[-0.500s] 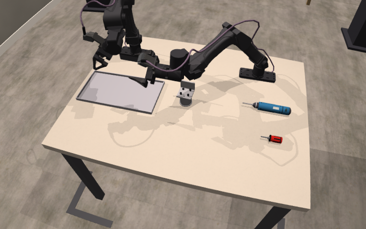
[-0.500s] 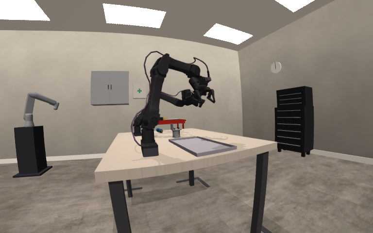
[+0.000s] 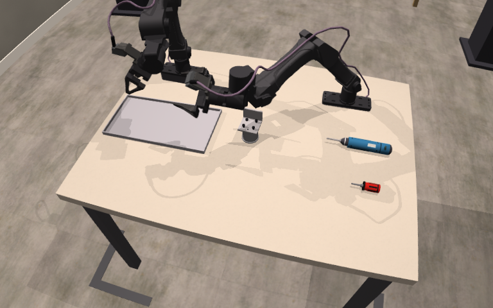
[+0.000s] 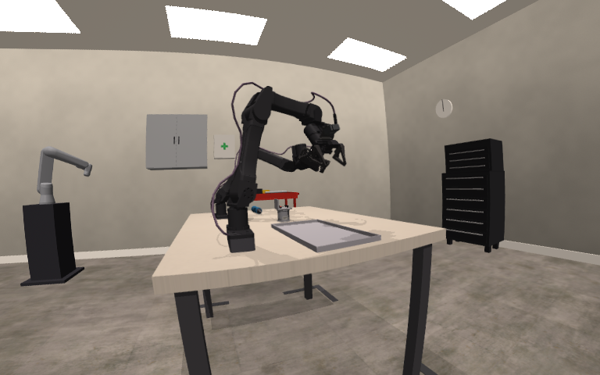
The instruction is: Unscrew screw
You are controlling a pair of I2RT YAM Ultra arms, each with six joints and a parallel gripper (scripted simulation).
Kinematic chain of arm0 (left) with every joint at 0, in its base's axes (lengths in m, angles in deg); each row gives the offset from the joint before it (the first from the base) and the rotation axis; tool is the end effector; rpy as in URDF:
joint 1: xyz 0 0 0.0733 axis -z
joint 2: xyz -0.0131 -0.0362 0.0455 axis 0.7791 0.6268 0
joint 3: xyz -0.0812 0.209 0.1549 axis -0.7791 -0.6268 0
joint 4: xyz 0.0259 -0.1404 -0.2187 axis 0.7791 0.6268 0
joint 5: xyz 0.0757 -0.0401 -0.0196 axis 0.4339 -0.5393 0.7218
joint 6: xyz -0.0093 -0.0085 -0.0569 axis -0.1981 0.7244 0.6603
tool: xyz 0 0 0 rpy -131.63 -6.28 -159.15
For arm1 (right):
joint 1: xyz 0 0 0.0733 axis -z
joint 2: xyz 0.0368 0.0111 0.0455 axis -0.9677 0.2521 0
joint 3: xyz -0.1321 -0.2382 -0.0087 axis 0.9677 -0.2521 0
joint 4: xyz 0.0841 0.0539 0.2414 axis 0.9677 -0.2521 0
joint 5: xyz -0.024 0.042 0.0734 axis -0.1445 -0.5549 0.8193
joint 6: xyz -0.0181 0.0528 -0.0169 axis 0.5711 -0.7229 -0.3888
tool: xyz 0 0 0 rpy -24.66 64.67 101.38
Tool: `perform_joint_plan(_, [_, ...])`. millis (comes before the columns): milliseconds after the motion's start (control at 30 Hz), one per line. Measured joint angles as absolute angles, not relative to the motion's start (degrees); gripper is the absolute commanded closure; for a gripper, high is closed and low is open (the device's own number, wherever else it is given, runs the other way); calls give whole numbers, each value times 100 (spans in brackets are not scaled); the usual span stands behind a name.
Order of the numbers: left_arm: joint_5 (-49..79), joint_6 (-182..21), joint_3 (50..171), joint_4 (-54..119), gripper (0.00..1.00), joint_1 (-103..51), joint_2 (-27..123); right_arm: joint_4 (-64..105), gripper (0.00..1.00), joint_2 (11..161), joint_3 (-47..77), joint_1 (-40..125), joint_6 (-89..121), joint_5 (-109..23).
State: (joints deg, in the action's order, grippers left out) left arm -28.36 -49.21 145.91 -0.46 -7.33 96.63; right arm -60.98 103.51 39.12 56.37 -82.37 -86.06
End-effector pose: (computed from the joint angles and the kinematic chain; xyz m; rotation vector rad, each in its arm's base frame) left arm 0.3730 -0.3988 0.2759 0.8847 1.5037 -1.6132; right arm 0.3123 0.0810 0.3124 1.6117 1.9462 -0.4688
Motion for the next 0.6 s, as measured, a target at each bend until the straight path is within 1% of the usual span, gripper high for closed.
perform_joint_plan(33, [-2836, -4921, 14591, -46, 0, -733, 9663, -6098, 0, 10351, 3912, 5637, -8237, -8606])
perform_joint_plan(67, [-2836, -4921, 14591, -46, 18, -733, 9663, -6098, 0, 10351, 3912, 5637, -8237, -8606])
perform_joint_plan(600, [-2836, -4921, 14591, -46, 18, -733, 9663, -6098, 0, 10351, 3912, 5637, -8237, -8578])
